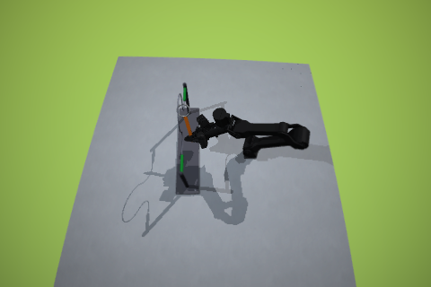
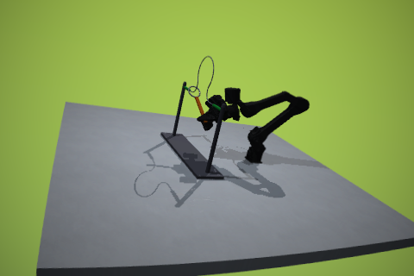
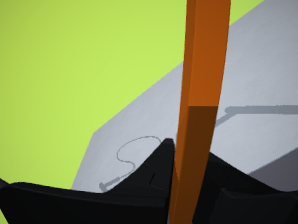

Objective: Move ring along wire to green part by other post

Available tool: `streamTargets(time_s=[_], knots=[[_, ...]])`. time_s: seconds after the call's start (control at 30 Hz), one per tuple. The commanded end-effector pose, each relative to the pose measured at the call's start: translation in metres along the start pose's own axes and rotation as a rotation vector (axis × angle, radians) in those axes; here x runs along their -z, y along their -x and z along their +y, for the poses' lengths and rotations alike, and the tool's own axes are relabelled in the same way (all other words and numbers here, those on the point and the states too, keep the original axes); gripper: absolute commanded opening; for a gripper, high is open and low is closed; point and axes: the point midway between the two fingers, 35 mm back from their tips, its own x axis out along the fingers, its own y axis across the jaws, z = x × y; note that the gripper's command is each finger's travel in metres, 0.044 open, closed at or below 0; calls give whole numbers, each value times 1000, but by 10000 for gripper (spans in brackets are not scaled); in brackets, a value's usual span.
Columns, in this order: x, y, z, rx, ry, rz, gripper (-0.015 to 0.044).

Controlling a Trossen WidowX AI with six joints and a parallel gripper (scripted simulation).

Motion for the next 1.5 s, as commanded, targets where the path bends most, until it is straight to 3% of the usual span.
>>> streamTargets(time_s=[0.0, 0.53, 1.47], knots=[[-3, 8, 15, -31, -67, 46, -150], [-17, 42, 65, -181, -379, 278, -150], [-65, 59, 125, -392, -849, 282, -150]])
